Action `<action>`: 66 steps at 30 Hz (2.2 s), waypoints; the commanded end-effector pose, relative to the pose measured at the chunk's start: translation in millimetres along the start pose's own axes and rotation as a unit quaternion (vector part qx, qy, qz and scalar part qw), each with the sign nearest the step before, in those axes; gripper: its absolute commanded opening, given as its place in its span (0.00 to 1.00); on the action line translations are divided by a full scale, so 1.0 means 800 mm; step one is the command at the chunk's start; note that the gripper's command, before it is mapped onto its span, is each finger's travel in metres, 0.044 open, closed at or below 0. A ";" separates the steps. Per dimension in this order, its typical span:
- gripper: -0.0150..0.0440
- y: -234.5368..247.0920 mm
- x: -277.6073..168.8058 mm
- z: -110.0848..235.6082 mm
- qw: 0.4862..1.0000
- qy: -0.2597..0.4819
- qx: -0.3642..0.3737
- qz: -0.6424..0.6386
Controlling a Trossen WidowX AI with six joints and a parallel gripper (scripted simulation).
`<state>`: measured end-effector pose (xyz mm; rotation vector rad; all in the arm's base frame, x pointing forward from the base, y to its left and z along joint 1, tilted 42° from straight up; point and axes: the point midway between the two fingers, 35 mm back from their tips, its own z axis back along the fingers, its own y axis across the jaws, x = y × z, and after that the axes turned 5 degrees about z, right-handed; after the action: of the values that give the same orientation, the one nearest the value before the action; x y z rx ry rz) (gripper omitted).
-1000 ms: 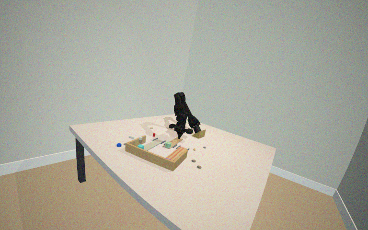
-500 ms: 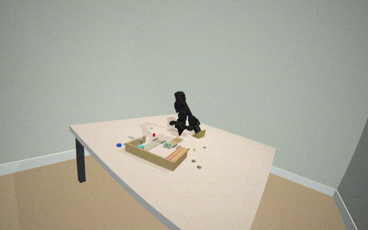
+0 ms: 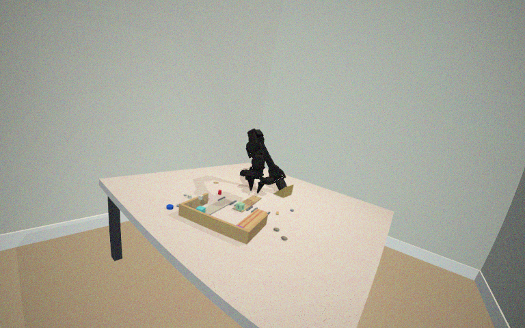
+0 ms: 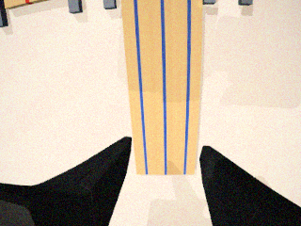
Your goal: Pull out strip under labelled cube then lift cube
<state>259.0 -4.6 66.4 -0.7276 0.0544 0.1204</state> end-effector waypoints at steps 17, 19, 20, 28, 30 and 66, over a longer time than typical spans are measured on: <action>1.00 0.008 0.086 0.013 1.000 0.002 0.000 -0.012; 1.00 0.008 0.094 0.014 1.000 0.002 0.000 -0.012; 1.00 0.009 0.099 0.015 1.000 0.002 0.000 -0.012; 1.00 0.012 0.132 0.020 1.000 0.001 0.000 -0.013; 1.00 0.013 0.140 0.021 1.000 0.001 0.000 -0.013; 0.68 0.019 0.206 -0.013 1.000 0.000 0.000 -0.014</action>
<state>421.8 21.5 40.1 -0.7196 0.0334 0.0894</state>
